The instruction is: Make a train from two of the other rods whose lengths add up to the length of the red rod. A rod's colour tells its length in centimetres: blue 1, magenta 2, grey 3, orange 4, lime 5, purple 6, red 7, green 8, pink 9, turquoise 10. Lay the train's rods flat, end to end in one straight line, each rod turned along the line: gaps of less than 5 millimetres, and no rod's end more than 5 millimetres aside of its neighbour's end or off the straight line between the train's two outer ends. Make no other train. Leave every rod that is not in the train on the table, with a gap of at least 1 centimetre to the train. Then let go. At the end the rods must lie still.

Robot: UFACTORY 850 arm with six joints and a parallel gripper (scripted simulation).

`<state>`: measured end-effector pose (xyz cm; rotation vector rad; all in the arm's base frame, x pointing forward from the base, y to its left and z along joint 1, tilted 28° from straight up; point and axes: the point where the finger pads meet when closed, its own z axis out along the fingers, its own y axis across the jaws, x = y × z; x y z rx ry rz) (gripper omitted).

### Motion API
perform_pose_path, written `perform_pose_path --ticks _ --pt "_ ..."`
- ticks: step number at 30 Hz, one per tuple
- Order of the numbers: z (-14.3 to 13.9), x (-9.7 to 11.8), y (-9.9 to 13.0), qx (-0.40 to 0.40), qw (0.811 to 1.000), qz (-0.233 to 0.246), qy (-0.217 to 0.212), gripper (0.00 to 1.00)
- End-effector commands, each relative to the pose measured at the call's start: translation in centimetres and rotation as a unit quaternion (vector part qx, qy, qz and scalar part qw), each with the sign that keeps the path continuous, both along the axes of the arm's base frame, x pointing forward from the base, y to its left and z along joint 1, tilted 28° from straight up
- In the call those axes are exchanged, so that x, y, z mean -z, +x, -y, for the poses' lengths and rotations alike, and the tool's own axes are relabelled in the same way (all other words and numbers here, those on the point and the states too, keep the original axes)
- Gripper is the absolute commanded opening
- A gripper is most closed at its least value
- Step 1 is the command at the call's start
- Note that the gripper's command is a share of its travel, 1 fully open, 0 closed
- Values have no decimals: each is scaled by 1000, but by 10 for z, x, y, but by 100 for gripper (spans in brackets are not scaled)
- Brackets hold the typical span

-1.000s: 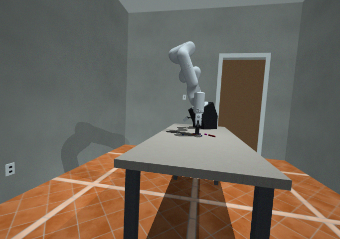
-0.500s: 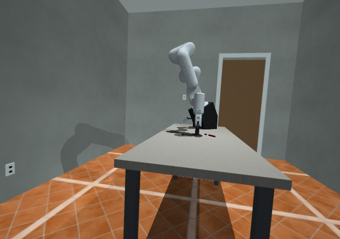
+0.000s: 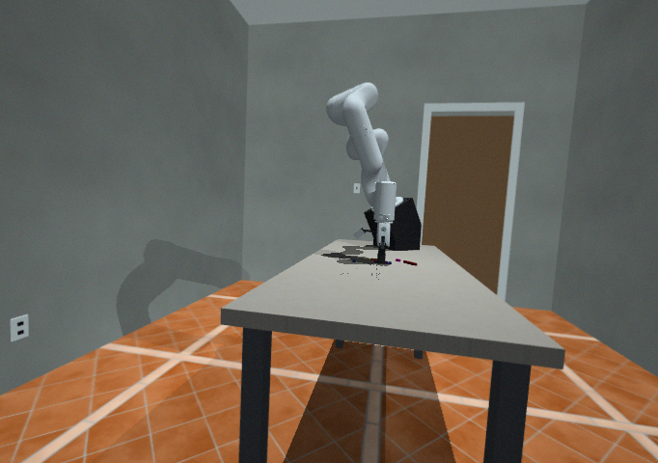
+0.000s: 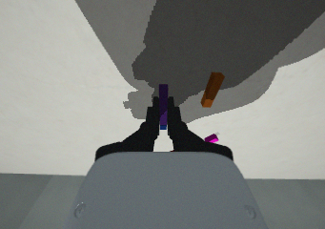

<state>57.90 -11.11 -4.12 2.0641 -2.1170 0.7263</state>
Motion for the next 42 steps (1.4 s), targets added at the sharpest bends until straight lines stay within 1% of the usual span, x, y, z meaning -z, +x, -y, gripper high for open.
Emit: perform_pose_path --ticks 1,27,28,32,33,35,36,38,39,41,42 --pt "0 -1 1 0 1000 1 0 4" --pt "0 -1 1 0 1000 1 0 4" --pt "0 -1 1 0 1000 1 0 8" --pt "0 -1 1 0 1000 1 0 8" --pt "0 -1 1 0 1000 1 0 12" --pt "0 -1 1 0 1000 1 0 12" --pt "0 -1 1 0 1000 1 0 16" --pt "0 -1 1 0 1000 1 0 16" --pt "0 -1 1 0 1000 1 0 20" --pt "0 -1 1 0 1000 1 0 20" --pt "0 -1 1 0 1000 1 0 24"
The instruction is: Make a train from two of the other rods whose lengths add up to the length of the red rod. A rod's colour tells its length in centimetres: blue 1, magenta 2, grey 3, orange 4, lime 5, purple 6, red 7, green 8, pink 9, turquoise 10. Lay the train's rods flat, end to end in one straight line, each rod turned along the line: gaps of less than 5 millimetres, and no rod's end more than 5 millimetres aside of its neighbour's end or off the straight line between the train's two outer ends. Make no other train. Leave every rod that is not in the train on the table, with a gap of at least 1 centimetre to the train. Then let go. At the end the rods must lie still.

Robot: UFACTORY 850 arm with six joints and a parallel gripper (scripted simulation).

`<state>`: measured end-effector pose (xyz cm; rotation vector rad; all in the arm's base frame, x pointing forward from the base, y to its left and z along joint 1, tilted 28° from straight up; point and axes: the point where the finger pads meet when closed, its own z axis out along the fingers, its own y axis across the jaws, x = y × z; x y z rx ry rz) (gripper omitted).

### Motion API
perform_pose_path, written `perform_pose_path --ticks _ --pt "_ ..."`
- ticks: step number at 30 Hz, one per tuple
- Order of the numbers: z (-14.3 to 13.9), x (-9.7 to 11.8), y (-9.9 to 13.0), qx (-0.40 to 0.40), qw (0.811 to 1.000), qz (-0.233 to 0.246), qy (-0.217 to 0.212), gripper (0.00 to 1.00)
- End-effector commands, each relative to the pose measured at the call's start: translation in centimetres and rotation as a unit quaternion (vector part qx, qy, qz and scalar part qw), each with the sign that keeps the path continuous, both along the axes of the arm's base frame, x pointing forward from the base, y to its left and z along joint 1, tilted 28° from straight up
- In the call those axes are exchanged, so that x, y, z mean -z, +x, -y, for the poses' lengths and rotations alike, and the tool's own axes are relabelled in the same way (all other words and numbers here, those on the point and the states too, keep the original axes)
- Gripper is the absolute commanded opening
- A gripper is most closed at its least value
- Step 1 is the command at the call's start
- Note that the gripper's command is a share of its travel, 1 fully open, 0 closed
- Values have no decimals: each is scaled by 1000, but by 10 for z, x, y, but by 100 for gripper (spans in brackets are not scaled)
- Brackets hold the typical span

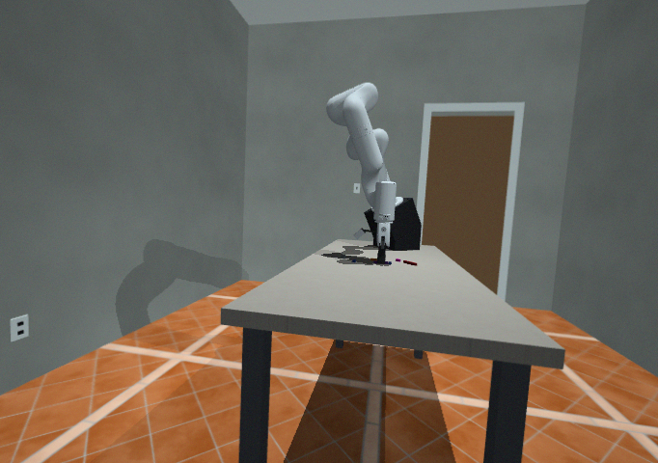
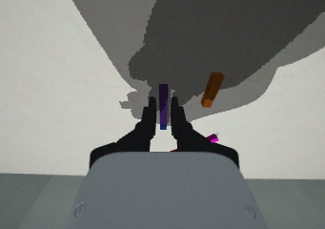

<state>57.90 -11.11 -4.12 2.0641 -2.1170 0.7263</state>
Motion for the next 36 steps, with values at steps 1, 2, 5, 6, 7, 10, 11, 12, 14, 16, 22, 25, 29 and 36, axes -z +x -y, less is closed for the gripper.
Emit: perform_pose_path --ticks 1,2,5,6,7,10,11,12,14,16,22,25,29,36 --pt "0 -1 1 0 1000 1 0 24" --pt "0 -1 1 0 1000 1 0 24" --pt "0 -1 1 0 1000 1 0 24" --pt "0 -1 1 0 1000 1 0 24" --pt "0 -1 1 0 1000 1 0 24" --pt "0 -1 1 0 1000 1 0 24" --pt "0 -1 1 0 1000 1 0 24" --pt "0 -1 1 0 1000 1 0 24" --pt "-1 -2 0 0 1000 1 0 24" --pt "-3 -6 -1 0 1000 1 0 24" --pt "-9 -19 -5 0 1000 1 0 24" --pt "-15 -34 -9 0 1000 1 0 24" --pt "-24 -54 -15 0 1000 1 0 24" --pt "-34 -76 -21 0 1000 1 0 24"
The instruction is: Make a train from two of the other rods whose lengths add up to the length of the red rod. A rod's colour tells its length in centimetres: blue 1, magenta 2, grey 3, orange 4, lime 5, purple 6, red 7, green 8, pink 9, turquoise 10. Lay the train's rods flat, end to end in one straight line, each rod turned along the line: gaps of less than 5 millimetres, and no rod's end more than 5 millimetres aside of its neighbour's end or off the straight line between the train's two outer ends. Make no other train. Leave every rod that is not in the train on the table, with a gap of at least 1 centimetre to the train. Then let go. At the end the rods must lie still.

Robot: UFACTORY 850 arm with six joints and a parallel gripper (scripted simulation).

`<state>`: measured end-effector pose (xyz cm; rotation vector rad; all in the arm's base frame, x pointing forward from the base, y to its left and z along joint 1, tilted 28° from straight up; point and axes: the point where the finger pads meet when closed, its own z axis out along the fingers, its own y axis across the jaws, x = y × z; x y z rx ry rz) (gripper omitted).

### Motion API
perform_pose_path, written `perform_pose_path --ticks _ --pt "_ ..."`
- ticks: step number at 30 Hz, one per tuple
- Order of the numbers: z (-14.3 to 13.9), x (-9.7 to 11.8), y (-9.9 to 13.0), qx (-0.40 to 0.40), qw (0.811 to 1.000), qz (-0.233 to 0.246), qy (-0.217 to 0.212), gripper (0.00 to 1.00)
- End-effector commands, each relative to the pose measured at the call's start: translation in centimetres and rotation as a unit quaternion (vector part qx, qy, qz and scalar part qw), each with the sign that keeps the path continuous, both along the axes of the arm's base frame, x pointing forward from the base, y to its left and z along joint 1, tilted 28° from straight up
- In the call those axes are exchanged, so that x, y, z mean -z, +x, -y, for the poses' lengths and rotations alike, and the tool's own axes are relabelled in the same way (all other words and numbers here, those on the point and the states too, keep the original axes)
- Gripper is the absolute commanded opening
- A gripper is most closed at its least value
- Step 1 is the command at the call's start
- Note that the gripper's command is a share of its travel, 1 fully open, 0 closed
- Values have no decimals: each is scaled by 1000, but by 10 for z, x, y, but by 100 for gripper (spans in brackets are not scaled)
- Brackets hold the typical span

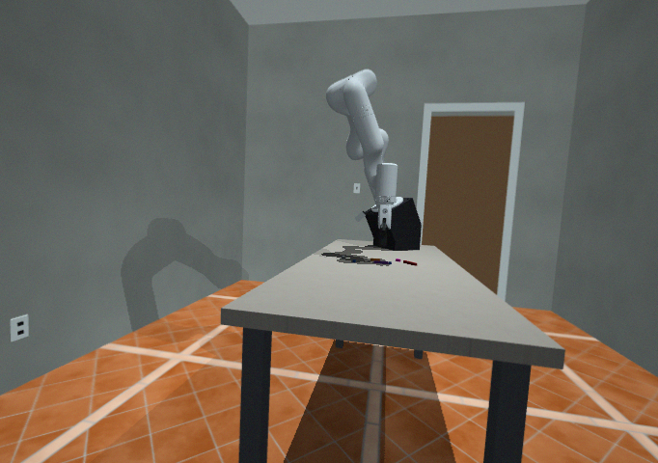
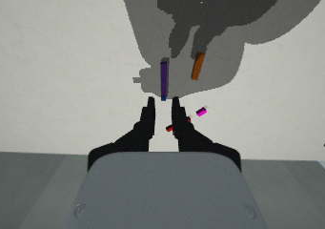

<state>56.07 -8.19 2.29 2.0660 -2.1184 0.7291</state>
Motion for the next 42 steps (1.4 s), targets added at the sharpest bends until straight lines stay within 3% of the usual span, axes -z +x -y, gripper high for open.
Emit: perform_pose_path --ticks 1,8,9,31,37,42 --pt "-6 -13 -4 0 1000 -1 0 24" --pt "-7 -16 -4 0 1000 -1 0 24" --pt "-7 -16 -4 0 1000 -1 0 100" --pt "-7 -17 -4 0 1000 -1 0 100" --pt "-10 -23 -6 0 1000 -1 0 100" --pt "-19 -42 -12 0 1000 -1 0 100"
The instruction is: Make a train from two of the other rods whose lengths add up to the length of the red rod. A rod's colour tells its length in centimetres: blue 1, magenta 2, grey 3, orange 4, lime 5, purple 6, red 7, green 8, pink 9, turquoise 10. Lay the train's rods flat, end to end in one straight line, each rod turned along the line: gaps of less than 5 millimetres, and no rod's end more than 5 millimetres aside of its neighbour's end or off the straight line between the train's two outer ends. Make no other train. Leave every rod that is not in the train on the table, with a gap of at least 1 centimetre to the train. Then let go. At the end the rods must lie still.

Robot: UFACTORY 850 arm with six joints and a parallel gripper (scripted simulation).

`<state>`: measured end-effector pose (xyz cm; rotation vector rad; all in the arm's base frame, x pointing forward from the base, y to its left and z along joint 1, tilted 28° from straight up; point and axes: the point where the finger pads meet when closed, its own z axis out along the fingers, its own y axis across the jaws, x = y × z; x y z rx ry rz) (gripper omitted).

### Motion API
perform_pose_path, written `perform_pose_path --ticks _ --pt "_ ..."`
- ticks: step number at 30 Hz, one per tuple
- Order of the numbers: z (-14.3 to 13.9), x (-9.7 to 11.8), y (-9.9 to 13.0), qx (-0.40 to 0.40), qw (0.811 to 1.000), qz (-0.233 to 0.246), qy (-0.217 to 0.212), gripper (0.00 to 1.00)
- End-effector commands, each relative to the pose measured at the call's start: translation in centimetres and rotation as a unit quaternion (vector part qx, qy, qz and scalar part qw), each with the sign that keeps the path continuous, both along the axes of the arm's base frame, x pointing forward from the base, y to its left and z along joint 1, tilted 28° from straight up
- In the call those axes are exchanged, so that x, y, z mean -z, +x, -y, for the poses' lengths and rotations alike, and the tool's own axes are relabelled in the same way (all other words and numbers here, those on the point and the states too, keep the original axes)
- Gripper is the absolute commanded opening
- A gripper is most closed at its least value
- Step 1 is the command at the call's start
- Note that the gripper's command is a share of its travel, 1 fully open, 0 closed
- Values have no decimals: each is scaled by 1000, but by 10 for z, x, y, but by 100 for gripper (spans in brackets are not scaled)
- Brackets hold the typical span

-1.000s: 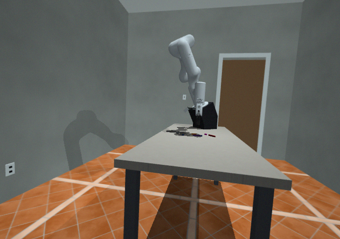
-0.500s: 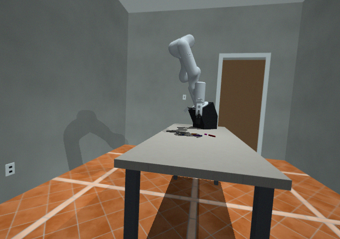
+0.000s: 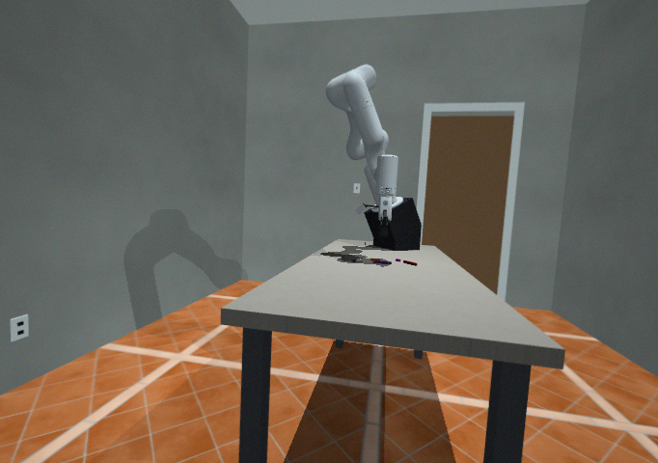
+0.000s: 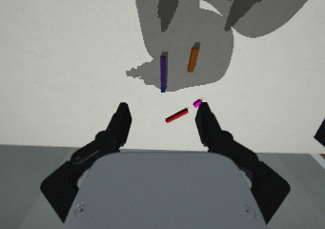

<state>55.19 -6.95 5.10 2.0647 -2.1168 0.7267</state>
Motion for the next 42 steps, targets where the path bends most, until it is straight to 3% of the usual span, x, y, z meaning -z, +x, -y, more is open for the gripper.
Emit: perform_pose_path --ticks 1,9,16,42 --pt "-8 -19 -4 0 1000 0 0 100" --pt "-24 -53 -14 0 1000 0 0 100" --pt "-28 -63 -17 0 1000 0 0 100" --pt "-29 -65 -18 0 1000 0 0 100"
